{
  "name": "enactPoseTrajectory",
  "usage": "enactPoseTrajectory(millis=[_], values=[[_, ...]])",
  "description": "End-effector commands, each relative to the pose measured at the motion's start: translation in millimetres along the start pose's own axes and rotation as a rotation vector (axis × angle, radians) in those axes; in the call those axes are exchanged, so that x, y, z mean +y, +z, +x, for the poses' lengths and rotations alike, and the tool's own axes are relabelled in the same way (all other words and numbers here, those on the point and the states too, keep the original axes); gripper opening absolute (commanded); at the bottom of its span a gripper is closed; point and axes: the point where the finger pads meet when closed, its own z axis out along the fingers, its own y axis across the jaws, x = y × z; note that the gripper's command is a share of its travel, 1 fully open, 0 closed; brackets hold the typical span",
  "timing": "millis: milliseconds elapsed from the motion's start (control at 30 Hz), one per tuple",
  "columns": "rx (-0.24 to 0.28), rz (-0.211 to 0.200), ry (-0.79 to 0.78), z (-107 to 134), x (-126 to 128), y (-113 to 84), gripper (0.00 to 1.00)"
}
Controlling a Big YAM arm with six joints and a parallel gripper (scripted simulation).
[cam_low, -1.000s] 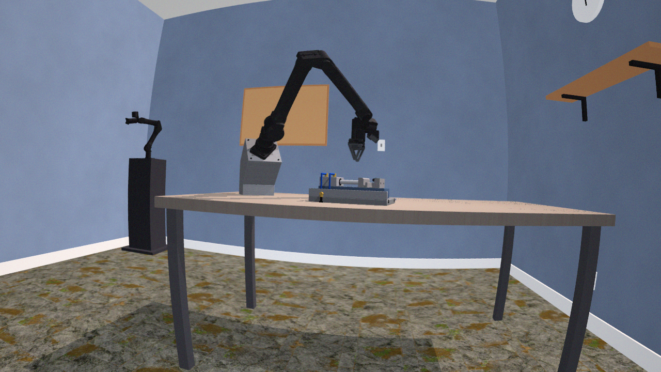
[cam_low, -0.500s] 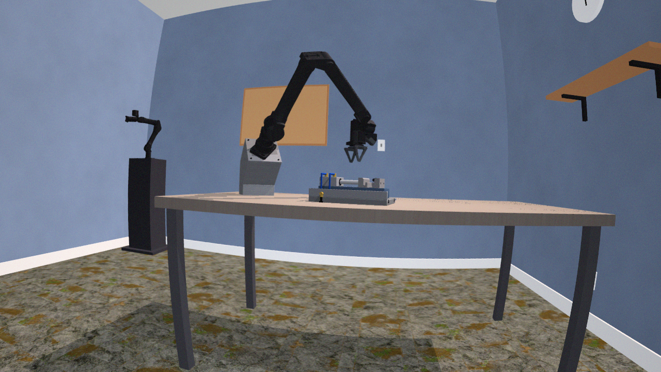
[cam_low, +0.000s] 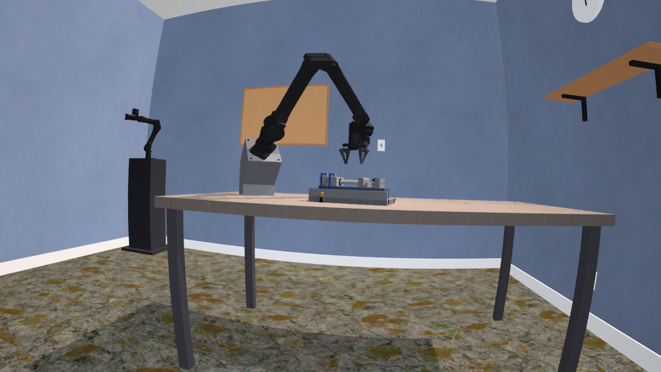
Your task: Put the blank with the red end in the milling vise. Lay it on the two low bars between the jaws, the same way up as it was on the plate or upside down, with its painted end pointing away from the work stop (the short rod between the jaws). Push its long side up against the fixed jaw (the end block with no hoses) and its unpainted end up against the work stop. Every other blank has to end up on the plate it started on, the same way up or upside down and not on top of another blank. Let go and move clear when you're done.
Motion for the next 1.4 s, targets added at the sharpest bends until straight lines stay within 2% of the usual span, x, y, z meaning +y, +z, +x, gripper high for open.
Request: enactPoseTrajectory(millis=[0,33,200,233,1367], values=[[-0.028,0.004,-0.152,-7.4,14.4,-2.9,1.00],[-0.049,0.013,-0.162,-7.2,5.9,-11.8,1.00],[-0.045,0.012,-0.217,-8.3,9.5,-9.3,1.00],[-0.045,0.012,-0.217,-8.3,9.5,-9.3,0.00],[-0.042,0.012,-0.219,-7.6,9.6,-9.3,0.00]])
